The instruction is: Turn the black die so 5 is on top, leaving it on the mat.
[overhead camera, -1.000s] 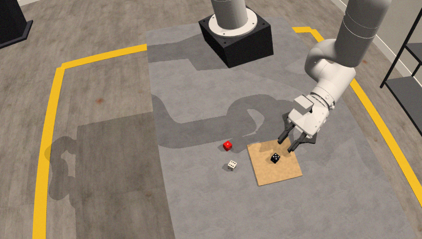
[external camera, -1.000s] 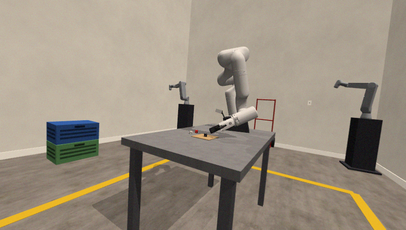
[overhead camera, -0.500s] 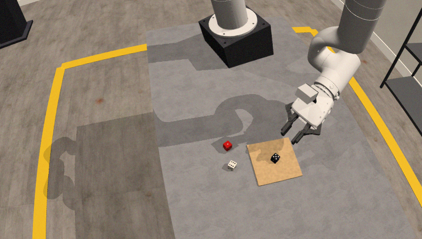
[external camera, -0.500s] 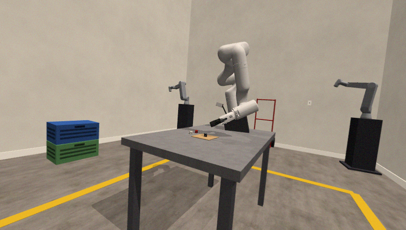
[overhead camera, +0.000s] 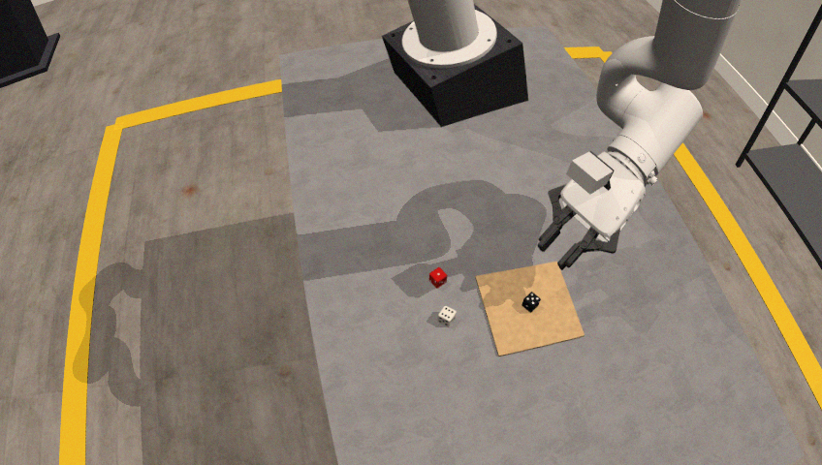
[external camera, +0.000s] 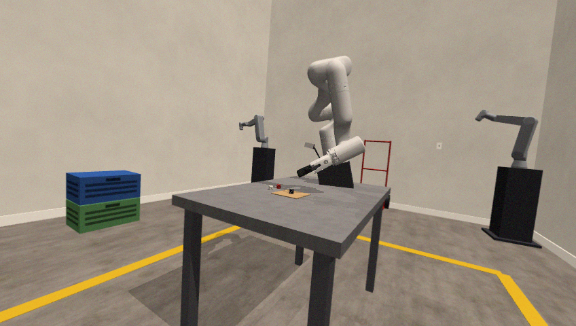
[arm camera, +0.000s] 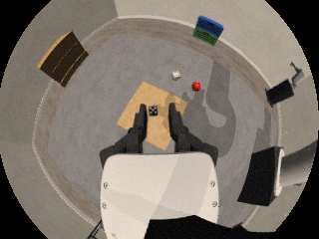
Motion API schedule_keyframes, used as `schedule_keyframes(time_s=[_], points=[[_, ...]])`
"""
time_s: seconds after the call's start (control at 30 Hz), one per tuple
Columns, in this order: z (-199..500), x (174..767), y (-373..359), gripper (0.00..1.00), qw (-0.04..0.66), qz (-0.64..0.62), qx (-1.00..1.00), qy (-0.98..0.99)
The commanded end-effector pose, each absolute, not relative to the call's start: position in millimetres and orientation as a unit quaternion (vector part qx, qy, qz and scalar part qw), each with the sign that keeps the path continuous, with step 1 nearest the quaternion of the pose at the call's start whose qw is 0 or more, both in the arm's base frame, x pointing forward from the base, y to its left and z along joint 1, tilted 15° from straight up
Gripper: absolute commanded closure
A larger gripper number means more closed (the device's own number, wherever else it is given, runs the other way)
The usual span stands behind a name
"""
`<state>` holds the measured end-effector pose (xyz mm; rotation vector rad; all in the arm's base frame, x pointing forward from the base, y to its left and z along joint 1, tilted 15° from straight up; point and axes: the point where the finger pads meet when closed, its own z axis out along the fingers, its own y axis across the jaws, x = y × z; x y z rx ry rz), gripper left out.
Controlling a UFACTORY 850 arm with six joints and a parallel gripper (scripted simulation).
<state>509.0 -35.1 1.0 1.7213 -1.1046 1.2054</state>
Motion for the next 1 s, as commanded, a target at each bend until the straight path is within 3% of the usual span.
schedule_keyframes(time_s=[0.0, 0.3, 0.53, 0.83, 0.97], points=[[2, 500, -51, 0.64, 0.392, 0.403, 0.69, -0.457], [1, 488, -66, 0.64, 0.39, 0.299, 0.72, -0.491], [2, 482, -73, 0.64, 0.344, 0.19, 0.756, -0.524], [11, 490, -71, 0.64, 0.261, 0.115, 0.789, -0.544], [25, 507, -69, 0.64, 0.184, 0.087, 0.81, -0.55]])
